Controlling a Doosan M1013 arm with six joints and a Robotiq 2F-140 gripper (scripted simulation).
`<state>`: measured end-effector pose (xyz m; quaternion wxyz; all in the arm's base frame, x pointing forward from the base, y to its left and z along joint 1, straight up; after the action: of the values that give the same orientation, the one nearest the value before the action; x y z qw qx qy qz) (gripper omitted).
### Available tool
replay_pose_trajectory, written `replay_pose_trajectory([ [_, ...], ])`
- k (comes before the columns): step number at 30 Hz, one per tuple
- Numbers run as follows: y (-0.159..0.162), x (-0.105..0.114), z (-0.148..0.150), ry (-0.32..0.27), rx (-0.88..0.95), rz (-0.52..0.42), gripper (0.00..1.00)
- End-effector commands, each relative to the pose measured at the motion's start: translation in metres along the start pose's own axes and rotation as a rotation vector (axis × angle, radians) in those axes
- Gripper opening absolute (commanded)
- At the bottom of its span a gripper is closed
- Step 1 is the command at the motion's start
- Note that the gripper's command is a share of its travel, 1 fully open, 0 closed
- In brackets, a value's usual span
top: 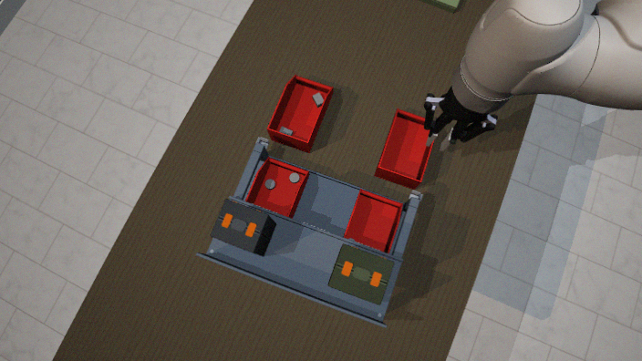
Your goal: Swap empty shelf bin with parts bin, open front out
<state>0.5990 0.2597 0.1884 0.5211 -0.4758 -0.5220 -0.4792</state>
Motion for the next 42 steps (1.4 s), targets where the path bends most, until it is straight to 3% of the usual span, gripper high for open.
replay_pose_trajectory([
  [1,0.0,0.006,0.0,0.0,0.0,0.0,0.24],
  [37,0.0,0.025,0.0,0.0,0.0,0.0,0.24],
  [38,0.0,0.025,0.0,0.0,0.0,0.0,0.1],
  [42,0.0,0.025,0.0,0.0,0.0,0.0,0.1],
])
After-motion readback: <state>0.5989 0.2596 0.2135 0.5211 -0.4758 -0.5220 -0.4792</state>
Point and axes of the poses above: the point where the finger pads meet when closed, its own x axis back along the fingers, its own z axis across the jaws, y = z × x, the point moved 6 cm from there along x, back along the fingers, and after that the axes turned 5 degrees about -x, right-handed, at the moved point
